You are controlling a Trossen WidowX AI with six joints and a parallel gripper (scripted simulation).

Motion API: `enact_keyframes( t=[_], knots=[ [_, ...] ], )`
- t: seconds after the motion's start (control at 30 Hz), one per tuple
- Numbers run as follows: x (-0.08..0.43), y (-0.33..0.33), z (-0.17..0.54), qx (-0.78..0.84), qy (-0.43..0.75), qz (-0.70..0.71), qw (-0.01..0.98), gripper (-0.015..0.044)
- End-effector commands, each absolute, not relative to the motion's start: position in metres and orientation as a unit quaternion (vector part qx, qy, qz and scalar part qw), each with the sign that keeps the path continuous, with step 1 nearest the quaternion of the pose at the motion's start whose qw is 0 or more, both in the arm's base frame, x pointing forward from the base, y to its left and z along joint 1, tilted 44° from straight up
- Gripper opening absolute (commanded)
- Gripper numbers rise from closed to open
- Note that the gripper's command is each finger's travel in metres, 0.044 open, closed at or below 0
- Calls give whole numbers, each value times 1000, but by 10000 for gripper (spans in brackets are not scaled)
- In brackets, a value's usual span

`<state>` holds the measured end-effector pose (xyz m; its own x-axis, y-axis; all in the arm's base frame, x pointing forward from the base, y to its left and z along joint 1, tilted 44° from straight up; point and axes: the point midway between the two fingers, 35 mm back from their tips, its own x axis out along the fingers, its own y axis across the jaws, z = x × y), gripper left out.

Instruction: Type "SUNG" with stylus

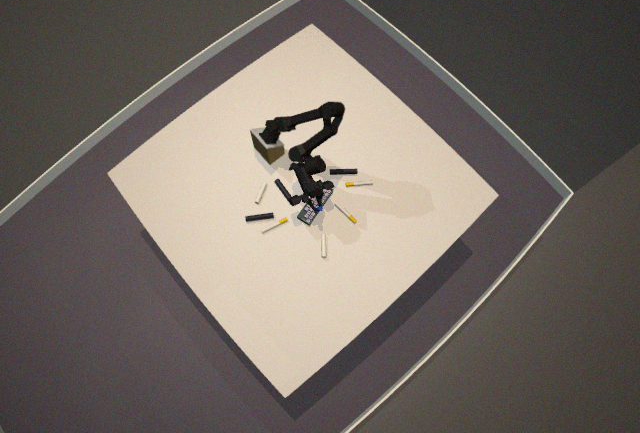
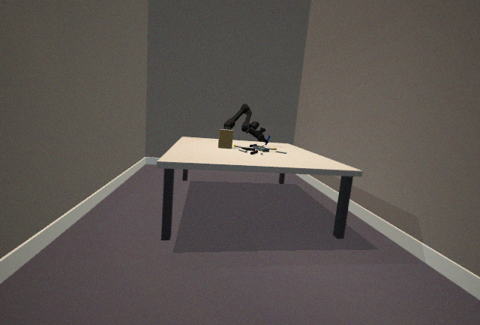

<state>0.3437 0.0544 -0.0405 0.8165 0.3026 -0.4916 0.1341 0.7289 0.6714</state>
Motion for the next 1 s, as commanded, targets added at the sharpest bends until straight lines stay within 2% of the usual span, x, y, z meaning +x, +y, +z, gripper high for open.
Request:
enact_keyframes(
  t=[0.0, 0.97],
  knots=[
    [343, 55, -44, 367, 301, 44, 879, 81],
    [342, 60, -49, 367, 301, 44, 879, 81]
  ],
)
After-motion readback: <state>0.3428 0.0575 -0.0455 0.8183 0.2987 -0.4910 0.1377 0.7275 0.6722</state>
